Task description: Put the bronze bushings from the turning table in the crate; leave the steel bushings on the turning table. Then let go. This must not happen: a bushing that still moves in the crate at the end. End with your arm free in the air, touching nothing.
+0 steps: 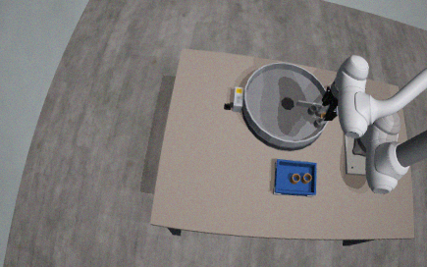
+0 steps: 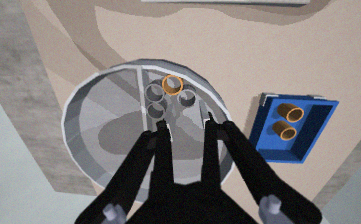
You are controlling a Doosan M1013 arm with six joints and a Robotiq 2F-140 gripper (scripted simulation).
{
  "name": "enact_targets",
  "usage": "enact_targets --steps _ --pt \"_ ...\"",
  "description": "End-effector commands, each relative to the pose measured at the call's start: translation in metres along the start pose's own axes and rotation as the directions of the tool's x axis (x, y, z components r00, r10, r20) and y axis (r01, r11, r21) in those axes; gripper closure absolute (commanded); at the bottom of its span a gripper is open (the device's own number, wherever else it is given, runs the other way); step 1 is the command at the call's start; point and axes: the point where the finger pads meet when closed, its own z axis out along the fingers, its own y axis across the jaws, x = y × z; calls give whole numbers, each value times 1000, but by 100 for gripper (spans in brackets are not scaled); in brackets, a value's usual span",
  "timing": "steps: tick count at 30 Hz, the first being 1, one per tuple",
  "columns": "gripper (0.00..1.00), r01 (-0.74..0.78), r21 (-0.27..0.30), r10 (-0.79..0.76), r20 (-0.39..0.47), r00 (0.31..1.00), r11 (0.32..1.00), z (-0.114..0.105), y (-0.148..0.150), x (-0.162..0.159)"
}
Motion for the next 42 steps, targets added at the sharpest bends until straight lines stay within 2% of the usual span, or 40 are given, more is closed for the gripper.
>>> enact_targets --steps 1,15,22,42 --pt "72 0 -10 0 -5 1000 1000 2 4 6" --pt "72 0 -10 0 -5 1000 1000 3 4 6" --pt "72 0 -10 0 -5 1000 1000 26 4 6" --pt "72 0 -10 0 -5 1000 1000 26 4 6"
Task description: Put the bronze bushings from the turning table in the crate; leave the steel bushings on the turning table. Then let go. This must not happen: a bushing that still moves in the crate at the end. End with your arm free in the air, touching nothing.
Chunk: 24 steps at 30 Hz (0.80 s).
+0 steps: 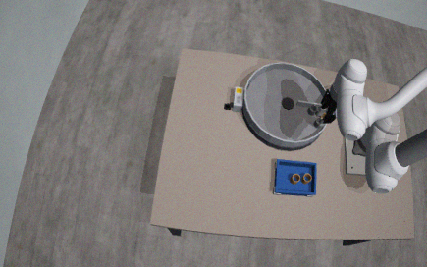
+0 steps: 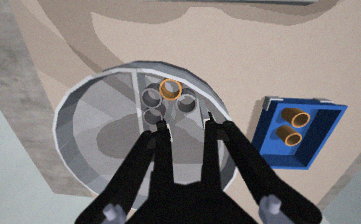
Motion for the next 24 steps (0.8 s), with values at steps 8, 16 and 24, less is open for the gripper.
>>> enact_targets --steps 8,16,24 --pt "72 2 -8 -2 -7 1000 1000 5 3 3" --pt "72 2 -8 -2 -7 1000 1000 5 3 3" --pt "72 2 -8 -2 -7 1000 1000 8 1 1"
